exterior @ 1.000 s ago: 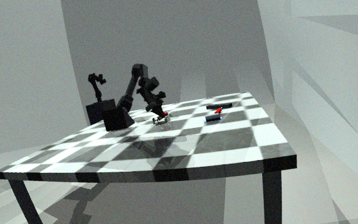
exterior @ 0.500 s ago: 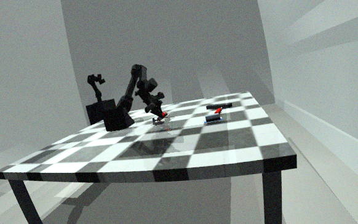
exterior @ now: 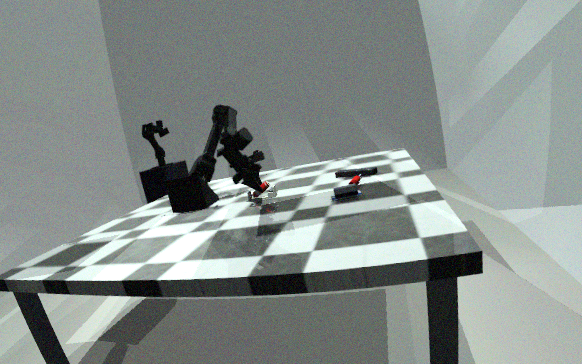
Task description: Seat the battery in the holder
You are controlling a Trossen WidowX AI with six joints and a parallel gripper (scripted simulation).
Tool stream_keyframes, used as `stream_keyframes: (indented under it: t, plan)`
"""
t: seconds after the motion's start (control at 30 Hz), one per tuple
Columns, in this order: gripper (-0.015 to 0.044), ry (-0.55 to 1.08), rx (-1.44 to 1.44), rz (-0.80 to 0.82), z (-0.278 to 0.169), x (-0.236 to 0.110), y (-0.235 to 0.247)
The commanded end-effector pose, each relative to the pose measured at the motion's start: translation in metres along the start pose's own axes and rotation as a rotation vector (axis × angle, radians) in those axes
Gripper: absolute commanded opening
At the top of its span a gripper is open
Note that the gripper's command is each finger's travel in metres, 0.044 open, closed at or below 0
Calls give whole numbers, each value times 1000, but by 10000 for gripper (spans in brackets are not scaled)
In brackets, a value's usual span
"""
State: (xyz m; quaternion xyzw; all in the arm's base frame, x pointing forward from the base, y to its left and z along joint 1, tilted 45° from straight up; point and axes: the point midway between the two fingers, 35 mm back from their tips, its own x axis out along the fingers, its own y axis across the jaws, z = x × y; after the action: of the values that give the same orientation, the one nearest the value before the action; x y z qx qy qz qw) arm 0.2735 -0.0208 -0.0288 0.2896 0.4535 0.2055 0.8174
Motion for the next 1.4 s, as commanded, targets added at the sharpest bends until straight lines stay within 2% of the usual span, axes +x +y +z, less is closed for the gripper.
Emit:
stream_keyframes:
  t: [0.0,0.33,1.37]
  plan:
    - [84,4,2,0,-7,-2,1]
    - [84,11,2,-5,-11,-4,1]
    - [84,181,-5,-18,-5,6,-3]
